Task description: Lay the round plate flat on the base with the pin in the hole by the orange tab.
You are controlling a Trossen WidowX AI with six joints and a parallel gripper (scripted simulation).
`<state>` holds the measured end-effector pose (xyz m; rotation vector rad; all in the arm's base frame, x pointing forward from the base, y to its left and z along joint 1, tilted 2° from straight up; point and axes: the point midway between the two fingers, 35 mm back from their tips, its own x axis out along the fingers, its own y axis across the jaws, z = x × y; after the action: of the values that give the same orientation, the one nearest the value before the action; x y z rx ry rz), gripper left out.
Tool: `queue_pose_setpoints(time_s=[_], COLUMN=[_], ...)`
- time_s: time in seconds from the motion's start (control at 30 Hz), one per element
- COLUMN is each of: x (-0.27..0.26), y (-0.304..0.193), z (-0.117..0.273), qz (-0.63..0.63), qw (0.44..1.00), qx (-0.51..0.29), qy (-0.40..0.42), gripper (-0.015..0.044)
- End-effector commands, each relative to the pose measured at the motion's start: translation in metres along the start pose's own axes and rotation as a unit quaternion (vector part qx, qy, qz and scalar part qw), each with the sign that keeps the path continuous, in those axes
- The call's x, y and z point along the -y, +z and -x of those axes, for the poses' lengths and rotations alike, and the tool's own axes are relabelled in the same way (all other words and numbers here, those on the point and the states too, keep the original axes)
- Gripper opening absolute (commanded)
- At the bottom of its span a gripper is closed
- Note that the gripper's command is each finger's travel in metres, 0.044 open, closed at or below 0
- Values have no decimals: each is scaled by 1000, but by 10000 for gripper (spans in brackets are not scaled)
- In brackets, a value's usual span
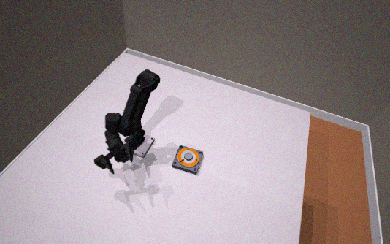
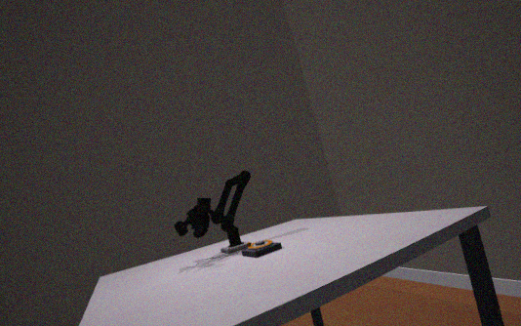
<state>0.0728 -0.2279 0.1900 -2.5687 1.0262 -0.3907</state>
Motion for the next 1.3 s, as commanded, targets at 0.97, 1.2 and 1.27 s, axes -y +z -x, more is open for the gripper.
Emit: queue_pose_setpoints(time_s=[0.97, 1.2, 1.27], x=[136, 180, 194], y=[173, 194, 195], z=[-91, -48, -29], qz=[-689, -627, -596], qw=[454, 384, 376], qx=[296, 237, 202], qy=[481, 636, 680], gripper=[0, 0, 0])
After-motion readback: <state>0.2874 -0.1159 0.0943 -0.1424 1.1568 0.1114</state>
